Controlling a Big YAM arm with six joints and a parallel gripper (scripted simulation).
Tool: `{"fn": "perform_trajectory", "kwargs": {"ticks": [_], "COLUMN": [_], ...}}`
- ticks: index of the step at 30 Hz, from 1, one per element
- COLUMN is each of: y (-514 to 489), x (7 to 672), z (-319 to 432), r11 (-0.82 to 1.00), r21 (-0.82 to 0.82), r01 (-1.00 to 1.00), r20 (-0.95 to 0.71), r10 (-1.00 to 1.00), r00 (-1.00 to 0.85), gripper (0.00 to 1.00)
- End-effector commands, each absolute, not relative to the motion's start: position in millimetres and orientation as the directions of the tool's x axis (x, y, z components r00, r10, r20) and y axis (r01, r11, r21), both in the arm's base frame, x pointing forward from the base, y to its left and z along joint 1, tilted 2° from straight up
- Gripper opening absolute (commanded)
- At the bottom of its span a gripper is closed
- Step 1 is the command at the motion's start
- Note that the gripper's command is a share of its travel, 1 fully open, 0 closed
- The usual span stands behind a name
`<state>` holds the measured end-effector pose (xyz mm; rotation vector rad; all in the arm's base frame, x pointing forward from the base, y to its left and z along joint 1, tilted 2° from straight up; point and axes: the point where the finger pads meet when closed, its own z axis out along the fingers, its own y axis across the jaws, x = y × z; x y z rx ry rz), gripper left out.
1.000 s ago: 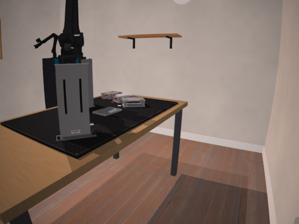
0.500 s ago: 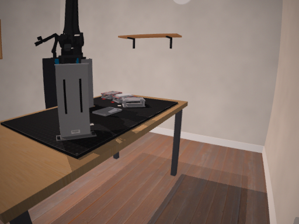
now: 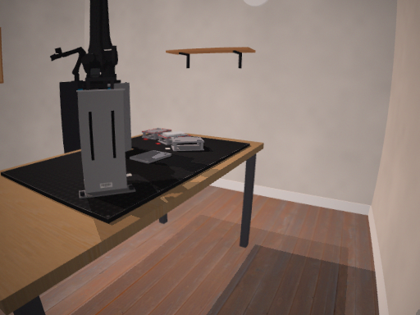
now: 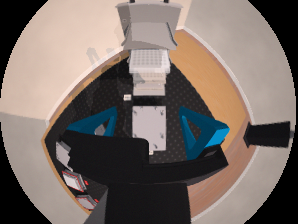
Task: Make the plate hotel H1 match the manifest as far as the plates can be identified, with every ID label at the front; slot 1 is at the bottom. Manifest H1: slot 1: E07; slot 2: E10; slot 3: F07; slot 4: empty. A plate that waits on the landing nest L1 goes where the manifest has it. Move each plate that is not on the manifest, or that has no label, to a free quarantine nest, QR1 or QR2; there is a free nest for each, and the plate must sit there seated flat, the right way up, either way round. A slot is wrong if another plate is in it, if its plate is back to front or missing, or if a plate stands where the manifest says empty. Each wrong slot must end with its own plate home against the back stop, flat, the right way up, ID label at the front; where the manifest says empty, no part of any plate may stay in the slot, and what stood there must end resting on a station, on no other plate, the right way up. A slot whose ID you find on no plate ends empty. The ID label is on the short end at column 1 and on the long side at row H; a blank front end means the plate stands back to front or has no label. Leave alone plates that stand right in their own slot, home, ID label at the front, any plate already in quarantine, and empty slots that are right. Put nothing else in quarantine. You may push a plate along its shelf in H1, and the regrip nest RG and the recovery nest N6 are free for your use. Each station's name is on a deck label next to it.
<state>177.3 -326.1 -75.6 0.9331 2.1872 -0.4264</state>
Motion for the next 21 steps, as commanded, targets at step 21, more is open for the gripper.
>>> {"fn": "perform_trajectory", "kwargs": {"ticks": [21], "y": [-338.7], "x": [186.8], "z": [-98.6], "r11": [0.685], "r21": [-0.023], "r01": [0.729], "r20": [-0.731], "r10": [0.485], "r00": [-0.479], "gripper": [1.0]}}
